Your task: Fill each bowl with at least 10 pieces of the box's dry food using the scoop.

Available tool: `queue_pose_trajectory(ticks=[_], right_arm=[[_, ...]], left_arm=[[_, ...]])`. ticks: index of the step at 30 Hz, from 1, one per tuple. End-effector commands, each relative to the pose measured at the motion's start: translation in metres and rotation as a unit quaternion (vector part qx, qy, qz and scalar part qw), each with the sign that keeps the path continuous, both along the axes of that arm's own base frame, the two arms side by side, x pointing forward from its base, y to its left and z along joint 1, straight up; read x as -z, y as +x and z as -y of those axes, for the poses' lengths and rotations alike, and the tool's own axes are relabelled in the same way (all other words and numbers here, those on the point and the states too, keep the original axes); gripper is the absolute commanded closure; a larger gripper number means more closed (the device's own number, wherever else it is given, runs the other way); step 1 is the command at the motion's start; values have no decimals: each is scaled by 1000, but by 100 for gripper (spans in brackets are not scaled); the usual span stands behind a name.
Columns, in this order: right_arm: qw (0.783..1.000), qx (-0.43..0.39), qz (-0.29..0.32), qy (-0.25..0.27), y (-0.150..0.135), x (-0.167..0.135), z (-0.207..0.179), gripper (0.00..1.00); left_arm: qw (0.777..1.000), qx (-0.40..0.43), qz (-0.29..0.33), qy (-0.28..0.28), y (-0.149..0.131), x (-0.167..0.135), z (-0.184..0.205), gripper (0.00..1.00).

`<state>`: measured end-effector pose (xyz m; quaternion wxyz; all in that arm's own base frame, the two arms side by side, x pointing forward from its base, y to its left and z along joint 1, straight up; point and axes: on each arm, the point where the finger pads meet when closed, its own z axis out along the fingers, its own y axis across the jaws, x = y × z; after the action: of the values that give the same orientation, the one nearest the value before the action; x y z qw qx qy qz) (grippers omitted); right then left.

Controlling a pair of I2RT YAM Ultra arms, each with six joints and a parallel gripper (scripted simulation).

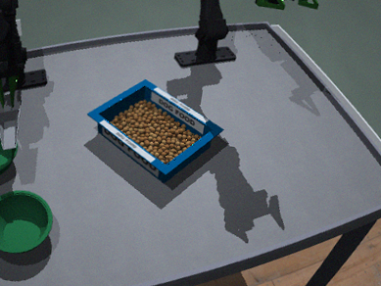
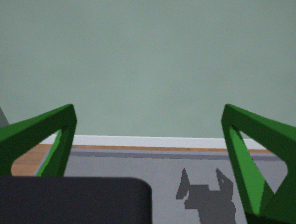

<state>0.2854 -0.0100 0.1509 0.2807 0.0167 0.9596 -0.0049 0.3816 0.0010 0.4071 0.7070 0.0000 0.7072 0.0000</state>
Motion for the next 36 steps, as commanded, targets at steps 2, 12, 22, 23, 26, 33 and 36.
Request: queue_pose_trajectory(ticks=[2,12,22,23,26,33,36], right_arm=[[1000,0,6,0,2,-3,0,100],[1000,0,6,0,2,-3,0,100],[1000,0,20,-1,5,-11,0,100],[1000,0,20,-1,5,-11,0,100],[1000,0,20,-1,5,-11,0,100],[1000,0,20,-1,5,-11,0,100],[1000,0,20,-1,5,-11,0,100]], left_arm=[[1000,0,6,0,-1,-5,0,0],[1000,0,6,0,-1,-5,0,0],[1000,0,27,0,-5,-21,0,0],[1000,0,27,0,-5,-21,0,0],[1000,0,27,0,-5,-21,0,0],[1000,0,27,0,-5,-21,0,0],[1000,0,27,0,-5,-21,0,0]])
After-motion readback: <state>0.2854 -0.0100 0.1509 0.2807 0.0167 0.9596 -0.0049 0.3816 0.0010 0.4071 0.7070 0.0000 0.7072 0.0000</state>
